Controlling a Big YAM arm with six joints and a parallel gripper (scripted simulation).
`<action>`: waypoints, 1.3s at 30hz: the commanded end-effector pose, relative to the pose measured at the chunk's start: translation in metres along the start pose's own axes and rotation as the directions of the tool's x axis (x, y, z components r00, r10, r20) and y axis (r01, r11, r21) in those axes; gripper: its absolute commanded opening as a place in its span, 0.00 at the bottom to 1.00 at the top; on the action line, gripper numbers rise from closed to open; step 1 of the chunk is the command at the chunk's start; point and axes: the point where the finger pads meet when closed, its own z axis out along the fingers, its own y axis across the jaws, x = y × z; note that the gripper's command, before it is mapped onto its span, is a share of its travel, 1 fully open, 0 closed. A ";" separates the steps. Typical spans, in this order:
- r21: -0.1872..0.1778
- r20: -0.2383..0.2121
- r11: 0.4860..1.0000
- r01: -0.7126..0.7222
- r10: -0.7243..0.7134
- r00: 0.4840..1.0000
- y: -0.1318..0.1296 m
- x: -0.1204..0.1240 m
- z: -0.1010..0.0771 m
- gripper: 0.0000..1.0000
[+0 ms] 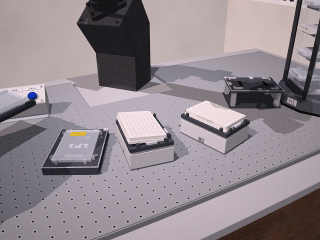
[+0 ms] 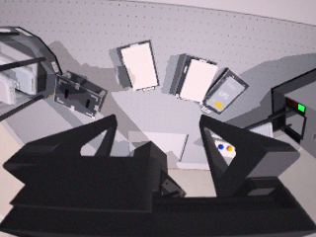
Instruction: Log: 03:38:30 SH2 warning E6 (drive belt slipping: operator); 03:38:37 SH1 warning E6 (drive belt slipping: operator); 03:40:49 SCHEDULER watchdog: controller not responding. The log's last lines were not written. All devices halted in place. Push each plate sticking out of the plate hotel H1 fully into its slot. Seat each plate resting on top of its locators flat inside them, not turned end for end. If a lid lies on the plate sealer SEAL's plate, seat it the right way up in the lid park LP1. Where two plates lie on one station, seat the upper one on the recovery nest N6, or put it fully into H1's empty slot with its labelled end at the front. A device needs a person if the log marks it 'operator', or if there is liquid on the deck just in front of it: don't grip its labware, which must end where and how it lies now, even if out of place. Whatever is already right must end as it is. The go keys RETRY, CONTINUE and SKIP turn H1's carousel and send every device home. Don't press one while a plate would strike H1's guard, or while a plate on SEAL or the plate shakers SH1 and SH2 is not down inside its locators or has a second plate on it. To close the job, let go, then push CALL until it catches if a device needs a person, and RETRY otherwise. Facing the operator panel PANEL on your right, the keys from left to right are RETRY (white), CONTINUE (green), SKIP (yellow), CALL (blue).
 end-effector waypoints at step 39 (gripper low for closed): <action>-0.004 0.009 0.935 -0.354 0.354 0.935 -0.119 0.018 -0.002 1.00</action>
